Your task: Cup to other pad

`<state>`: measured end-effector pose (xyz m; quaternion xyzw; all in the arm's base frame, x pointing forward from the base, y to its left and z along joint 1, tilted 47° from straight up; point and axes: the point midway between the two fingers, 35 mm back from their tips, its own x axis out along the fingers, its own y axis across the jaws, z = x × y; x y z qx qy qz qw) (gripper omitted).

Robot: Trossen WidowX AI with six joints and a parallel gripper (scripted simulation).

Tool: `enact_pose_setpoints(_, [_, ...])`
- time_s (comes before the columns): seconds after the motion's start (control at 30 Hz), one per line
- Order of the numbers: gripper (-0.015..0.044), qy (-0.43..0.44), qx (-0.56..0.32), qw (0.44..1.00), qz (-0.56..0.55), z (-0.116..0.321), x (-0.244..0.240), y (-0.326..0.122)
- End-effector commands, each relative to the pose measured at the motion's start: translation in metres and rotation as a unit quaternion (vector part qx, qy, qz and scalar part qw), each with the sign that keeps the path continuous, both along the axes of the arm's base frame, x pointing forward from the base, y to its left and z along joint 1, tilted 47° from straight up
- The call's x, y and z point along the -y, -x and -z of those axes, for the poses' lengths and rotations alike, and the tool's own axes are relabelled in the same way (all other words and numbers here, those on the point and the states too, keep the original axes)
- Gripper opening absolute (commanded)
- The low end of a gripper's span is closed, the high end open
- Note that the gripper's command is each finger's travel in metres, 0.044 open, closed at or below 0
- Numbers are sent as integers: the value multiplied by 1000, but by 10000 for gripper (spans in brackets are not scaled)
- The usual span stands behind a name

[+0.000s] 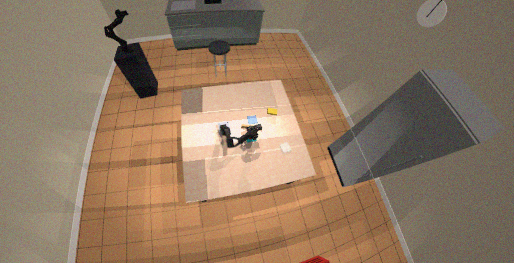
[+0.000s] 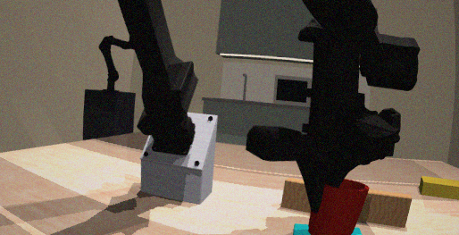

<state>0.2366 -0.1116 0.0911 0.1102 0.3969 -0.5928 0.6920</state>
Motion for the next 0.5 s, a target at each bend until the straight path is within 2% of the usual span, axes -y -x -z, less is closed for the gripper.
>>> enact_pose_setpoints(0.0, [0, 3, -1, 1000, -1, 3, 5, 1])
enact_pose_setpoints(0.47, [0, 1, 0, 1000, 0, 3, 4, 1])
